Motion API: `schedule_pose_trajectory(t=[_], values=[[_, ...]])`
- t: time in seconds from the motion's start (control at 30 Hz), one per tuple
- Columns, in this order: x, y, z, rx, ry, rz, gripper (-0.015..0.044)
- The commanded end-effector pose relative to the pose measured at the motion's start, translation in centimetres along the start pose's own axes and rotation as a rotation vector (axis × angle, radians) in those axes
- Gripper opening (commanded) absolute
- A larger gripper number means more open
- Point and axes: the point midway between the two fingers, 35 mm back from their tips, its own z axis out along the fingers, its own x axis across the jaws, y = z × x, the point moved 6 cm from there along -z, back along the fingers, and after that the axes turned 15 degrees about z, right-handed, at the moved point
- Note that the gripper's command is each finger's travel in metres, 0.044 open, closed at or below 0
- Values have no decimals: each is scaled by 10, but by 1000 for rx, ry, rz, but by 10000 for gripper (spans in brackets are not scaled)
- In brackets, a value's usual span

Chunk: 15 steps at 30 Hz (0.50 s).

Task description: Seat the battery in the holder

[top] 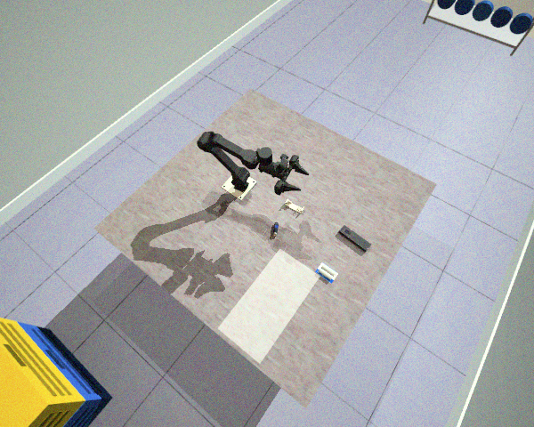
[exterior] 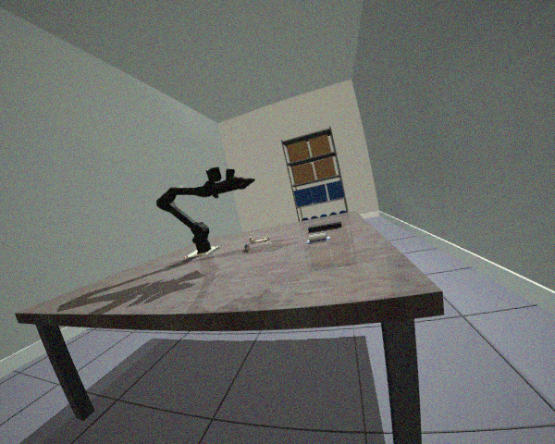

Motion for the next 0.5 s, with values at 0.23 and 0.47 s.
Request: schedule_pose_trajectory(t=[0.23,0.47], values=[[-46,-35,35,426,-108,-602,221],[-101,-75,46,949,89,-1124,221]])
